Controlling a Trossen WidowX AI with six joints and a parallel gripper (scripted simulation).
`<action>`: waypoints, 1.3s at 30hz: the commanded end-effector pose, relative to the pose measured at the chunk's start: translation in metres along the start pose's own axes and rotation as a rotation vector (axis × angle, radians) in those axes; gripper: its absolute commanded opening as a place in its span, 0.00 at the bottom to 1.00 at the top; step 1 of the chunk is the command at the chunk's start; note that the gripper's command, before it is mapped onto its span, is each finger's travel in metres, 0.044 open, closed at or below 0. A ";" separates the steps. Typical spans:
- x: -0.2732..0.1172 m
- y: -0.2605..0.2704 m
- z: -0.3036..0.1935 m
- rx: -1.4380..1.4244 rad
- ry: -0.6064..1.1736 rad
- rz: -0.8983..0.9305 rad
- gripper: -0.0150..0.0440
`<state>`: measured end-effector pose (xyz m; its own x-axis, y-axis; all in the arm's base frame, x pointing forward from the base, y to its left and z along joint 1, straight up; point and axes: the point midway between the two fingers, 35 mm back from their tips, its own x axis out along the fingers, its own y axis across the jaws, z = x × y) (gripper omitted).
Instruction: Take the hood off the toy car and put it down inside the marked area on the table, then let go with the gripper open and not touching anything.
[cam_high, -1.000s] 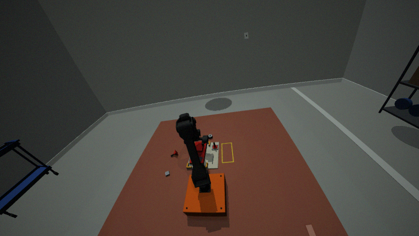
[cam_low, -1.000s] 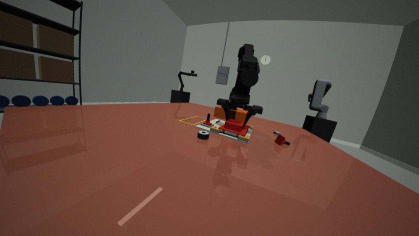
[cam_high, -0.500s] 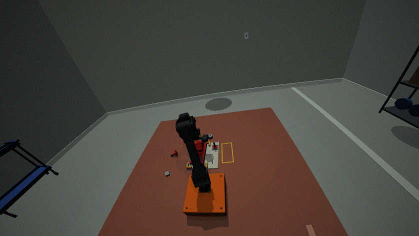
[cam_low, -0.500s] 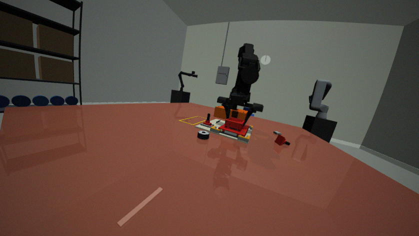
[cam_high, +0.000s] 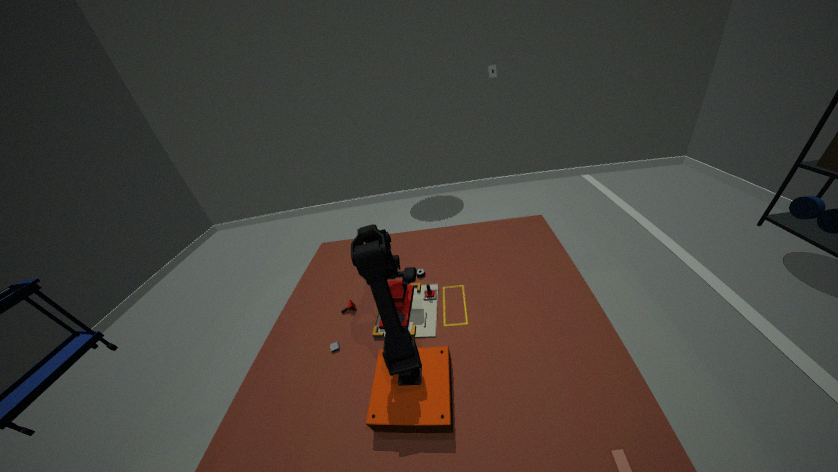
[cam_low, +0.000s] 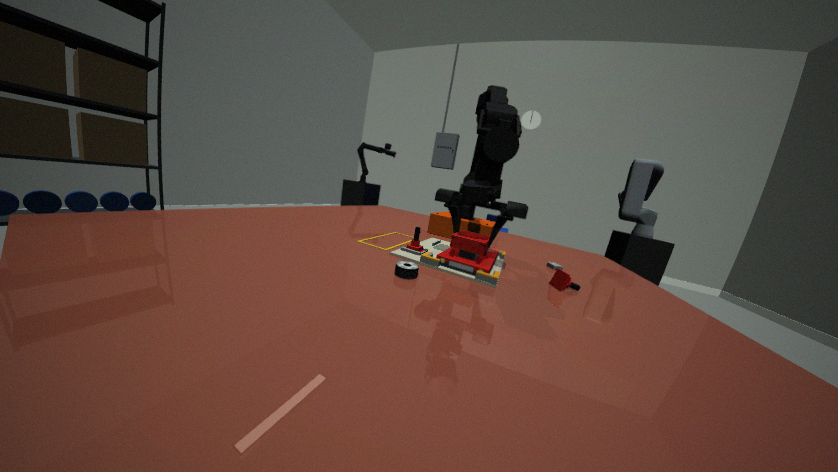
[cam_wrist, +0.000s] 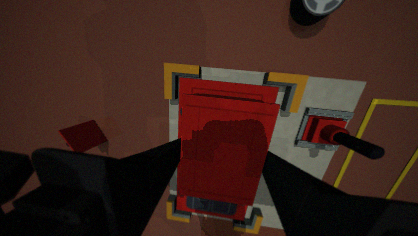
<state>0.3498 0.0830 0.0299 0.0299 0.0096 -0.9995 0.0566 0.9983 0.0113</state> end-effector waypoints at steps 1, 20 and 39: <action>-0.005 0.000 0.001 0.000 -0.006 0.002 0.25; -0.052 0.000 0.001 0.000 -0.006 0.002 0.25; -0.045 -0.059 0.004 0.033 -0.004 0.009 0.25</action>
<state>0.3501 0.0361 0.0727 0.0303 0.0150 -0.9994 0.0925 0.9956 0.0178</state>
